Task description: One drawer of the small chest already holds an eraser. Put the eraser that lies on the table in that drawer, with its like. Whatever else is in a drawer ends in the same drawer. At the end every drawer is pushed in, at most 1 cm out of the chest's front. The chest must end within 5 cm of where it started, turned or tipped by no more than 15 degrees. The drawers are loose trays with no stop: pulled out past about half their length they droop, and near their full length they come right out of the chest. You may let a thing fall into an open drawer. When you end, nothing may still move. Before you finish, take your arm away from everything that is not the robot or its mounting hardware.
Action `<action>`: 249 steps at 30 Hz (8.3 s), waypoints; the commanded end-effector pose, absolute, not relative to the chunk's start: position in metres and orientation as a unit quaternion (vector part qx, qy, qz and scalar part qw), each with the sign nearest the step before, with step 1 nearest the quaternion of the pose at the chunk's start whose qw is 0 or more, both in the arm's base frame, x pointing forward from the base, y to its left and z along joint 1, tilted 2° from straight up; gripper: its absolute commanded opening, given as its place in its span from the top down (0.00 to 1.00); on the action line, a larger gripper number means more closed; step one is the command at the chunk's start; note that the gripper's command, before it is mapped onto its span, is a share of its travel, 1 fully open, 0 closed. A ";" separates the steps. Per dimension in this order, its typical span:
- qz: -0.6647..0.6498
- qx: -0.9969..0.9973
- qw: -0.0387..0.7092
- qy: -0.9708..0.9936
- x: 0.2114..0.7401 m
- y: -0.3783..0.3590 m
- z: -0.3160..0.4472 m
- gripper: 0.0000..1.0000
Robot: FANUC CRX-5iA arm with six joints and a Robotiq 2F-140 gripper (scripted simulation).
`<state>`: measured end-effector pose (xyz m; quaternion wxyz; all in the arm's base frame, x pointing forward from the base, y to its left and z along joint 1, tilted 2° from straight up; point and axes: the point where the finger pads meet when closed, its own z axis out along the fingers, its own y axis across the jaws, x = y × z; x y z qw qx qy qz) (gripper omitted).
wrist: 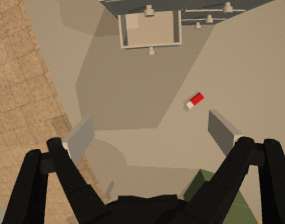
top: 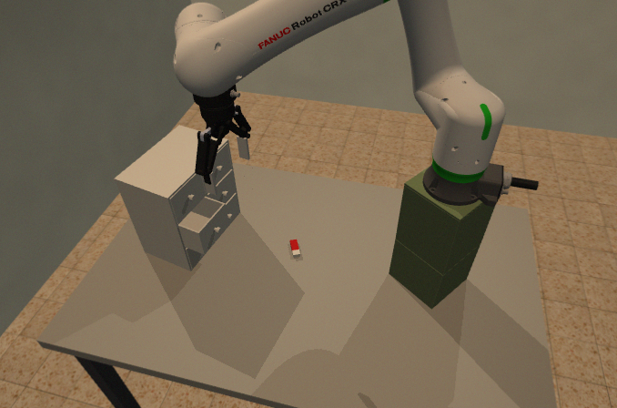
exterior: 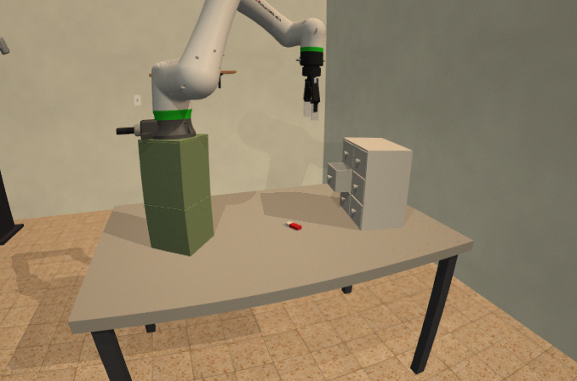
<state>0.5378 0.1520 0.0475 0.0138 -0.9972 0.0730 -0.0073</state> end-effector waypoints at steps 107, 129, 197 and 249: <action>-0.437 -0.897 -0.019 0.072 0.456 0.162 -0.157 0.00; -0.577 -0.813 -0.030 0.068 0.482 0.159 -0.183 0.00; -0.578 -0.813 -0.030 0.068 0.547 0.150 -0.202 1.00; -0.578 -0.813 -0.030 0.068 0.560 0.148 -0.202 1.00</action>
